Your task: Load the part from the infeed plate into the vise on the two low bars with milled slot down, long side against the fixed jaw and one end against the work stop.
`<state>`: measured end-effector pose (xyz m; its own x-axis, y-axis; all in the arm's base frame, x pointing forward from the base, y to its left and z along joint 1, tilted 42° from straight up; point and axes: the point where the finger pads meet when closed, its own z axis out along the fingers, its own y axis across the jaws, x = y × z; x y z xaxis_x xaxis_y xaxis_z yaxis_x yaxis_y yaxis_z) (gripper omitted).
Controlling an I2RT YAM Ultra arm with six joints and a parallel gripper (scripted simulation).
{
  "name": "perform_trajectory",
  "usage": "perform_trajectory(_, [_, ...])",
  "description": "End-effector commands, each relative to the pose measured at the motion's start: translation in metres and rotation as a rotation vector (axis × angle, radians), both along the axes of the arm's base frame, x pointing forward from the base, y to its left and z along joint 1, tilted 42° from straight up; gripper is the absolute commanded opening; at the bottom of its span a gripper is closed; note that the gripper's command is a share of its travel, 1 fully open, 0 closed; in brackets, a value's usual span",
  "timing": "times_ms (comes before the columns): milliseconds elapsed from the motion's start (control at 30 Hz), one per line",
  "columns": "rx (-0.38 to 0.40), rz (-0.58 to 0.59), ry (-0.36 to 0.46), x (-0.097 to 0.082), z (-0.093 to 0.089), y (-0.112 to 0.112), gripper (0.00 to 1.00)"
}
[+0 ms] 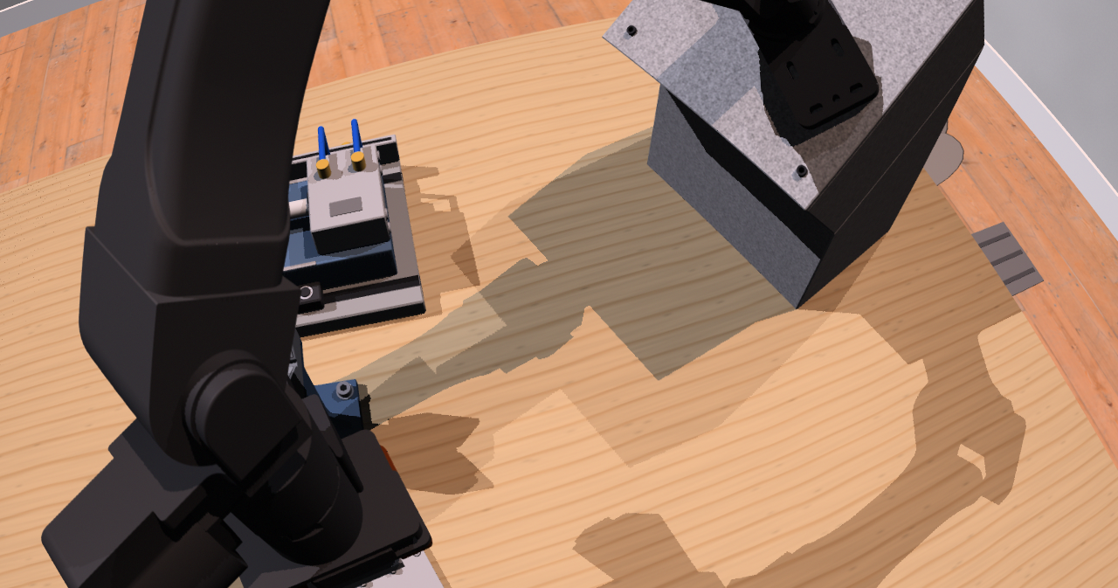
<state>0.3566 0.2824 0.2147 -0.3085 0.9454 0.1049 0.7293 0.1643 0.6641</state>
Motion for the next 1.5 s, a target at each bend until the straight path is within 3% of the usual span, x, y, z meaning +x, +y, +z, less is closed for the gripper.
perform_trajectory(0, [0.014, -0.006, -0.025, -0.017, 0.035, -0.006, 0.0])
perform_trajectory(600, [0.015, -0.006, -0.024, -0.047, 0.068, -0.02, 0.0])
perform_trajectory(1467, [0.014, -0.005, -0.024, -0.052, 0.074, -0.022, 0.0])
